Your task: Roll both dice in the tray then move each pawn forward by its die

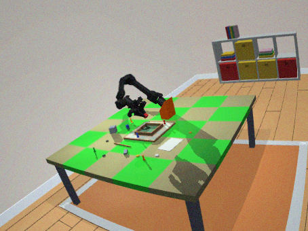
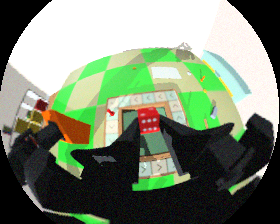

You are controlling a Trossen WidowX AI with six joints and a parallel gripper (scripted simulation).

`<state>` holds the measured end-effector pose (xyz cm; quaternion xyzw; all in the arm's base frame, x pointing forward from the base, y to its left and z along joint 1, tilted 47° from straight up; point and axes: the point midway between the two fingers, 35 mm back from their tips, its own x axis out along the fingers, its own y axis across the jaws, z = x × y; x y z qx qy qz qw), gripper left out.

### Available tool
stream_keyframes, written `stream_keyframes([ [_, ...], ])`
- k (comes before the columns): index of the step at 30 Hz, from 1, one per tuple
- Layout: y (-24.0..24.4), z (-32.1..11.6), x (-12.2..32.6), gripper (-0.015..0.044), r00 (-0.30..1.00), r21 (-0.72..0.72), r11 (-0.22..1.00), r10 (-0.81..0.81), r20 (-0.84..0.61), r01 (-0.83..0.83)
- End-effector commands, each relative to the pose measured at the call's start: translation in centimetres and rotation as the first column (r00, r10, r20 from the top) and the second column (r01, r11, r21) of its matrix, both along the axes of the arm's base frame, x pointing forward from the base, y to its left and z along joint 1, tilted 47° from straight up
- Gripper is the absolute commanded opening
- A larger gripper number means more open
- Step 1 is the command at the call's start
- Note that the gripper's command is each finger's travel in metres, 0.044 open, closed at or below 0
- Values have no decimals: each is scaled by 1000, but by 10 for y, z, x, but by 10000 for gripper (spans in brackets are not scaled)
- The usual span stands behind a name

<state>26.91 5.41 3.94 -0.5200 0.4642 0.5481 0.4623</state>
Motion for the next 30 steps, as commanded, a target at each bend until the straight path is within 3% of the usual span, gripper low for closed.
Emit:
stream_keyframes([
  [1,0,0,0,79,1000,0,1000,0,0,0],
  [15,29,25,-4,440,1000,-11,1000,-7,-4,7],
  [19,16,-5,-8,440,999,-364,931,-41,-26,29],
  [23,9,-22,-4,440,997,-697,717,34,74,27],
  [27,10,-24,-2,440,993,-740,672,64,99,30],
  [30,11,-23,-6,414,997,-687,726,26,76,34],
])
